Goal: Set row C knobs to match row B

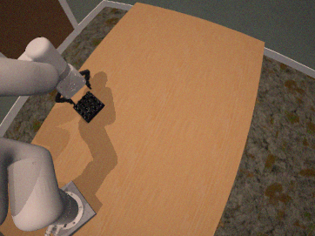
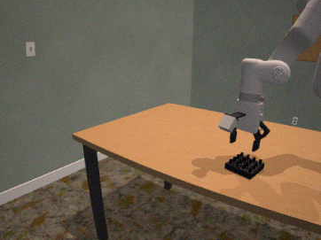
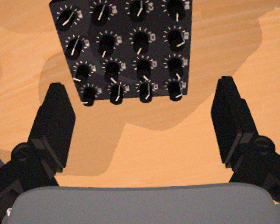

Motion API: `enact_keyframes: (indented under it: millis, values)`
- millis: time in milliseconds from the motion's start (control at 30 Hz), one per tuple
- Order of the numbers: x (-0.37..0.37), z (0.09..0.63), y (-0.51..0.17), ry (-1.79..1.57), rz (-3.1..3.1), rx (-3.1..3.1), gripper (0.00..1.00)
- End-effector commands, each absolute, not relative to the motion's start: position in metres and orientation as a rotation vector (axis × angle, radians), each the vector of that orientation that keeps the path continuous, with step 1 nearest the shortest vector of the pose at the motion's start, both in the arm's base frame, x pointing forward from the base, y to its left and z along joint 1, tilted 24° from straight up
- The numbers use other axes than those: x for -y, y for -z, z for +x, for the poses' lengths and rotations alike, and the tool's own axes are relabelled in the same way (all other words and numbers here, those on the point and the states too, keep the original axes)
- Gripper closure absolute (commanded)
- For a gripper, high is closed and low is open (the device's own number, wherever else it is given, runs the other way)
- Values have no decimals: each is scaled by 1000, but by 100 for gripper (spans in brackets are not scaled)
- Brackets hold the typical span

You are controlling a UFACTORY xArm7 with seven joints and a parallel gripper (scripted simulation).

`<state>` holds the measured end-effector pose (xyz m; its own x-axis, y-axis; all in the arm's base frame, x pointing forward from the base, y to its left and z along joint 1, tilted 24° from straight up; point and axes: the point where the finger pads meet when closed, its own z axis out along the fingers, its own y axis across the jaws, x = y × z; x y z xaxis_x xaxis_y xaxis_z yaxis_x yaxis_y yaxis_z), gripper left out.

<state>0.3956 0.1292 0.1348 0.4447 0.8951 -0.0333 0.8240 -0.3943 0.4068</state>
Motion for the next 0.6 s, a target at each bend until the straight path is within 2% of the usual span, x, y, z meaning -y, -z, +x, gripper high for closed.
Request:
enact_keyframes:
  millis: [0,567]
  values:
    - [-135,387,-158,-274,2335,-1461,0]
    - [-151,360,-227,-274,2335,-1461,0]
